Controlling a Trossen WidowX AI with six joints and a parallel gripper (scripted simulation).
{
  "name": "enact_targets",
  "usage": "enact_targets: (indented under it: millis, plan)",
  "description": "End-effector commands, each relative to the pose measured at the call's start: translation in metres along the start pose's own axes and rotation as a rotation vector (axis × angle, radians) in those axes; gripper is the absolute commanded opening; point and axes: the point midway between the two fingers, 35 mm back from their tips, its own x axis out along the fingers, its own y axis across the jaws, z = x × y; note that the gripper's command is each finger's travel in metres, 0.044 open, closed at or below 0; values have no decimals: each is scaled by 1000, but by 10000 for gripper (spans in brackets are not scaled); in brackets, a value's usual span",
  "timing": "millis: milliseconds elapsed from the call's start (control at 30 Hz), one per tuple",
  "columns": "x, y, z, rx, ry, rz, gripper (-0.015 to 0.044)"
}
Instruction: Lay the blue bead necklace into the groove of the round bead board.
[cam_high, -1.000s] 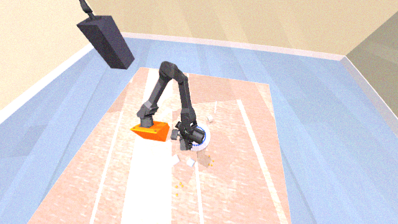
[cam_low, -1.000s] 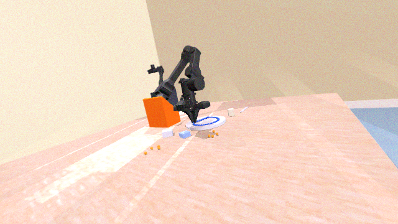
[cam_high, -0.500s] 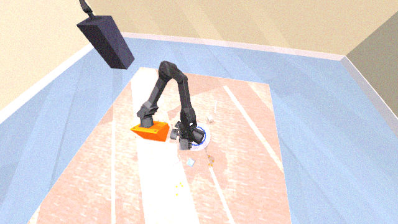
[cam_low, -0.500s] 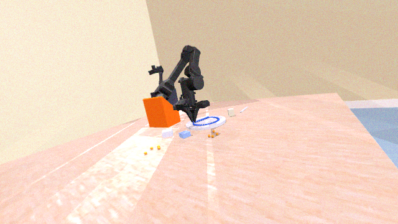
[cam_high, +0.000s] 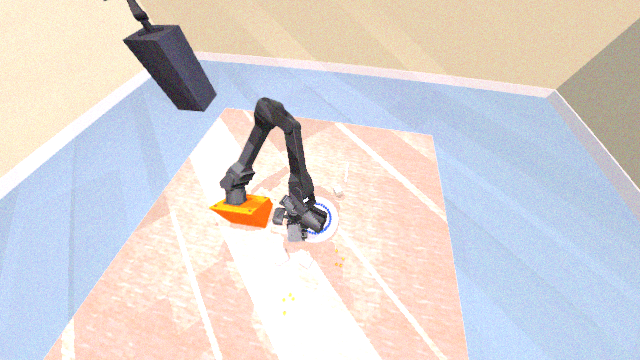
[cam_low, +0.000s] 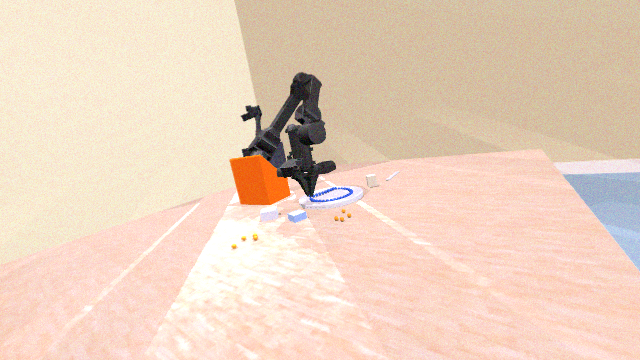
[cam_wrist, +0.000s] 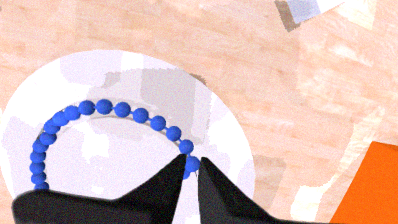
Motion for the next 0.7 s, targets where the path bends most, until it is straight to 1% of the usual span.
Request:
enact_targets:
  millis: [0, 100, 667]
  plan:
    - [6, -2, 0, 3, -1, -4, 0]
    - [7, -2, 0, 3, -1, -4, 0]
    - [2, -1, 0, 2, 0, -4, 440]
